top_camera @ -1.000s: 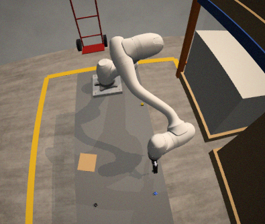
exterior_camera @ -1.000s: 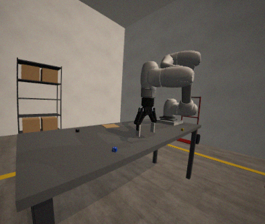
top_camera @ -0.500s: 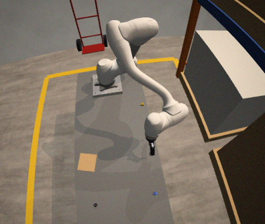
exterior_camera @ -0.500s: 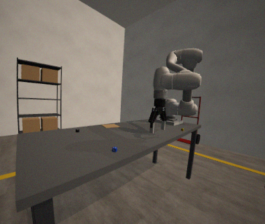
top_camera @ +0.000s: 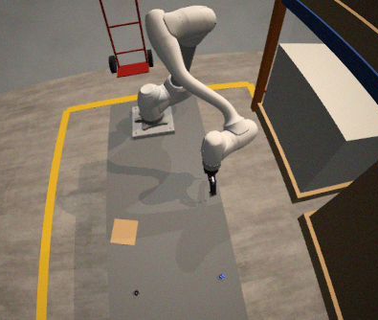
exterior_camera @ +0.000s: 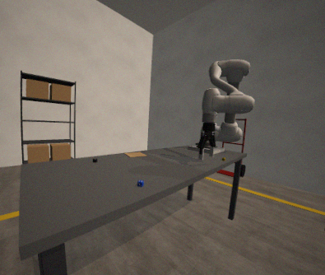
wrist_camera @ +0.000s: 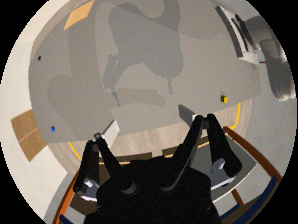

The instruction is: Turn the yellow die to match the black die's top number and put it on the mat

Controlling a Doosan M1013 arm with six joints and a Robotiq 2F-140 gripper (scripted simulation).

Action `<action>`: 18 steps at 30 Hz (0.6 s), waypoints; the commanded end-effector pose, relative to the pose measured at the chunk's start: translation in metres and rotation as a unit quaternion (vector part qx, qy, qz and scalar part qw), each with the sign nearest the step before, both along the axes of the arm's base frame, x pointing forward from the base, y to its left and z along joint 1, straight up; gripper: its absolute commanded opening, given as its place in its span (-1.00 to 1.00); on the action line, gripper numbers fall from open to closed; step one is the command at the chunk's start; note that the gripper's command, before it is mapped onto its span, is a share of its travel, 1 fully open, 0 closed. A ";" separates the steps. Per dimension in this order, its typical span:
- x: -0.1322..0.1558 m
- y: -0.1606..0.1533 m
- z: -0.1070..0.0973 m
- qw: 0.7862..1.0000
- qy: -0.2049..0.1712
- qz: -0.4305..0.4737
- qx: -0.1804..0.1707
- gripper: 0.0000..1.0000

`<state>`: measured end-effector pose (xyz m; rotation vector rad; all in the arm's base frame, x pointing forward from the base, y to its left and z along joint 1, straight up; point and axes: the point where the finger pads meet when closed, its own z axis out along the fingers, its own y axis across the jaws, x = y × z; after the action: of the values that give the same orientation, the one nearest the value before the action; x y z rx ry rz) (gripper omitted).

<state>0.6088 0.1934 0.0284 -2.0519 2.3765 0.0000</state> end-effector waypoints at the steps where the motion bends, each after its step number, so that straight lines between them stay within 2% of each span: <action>1: -0.034 0.007 0.001 1.000 -0.001 0.000 0.000 1.00; 12: -0.141 0.029 0.000 1.000 -0.001 0.000 0.000 1.00; 14: -0.141 0.029 0.000 1.000 -0.001 0.000 0.000 1.00; 18: -0.172 0.036 0.000 1.000 -0.001 0.000 0.000 1.00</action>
<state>0.4536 0.2255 0.0283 -2.0515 2.3760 -0.0006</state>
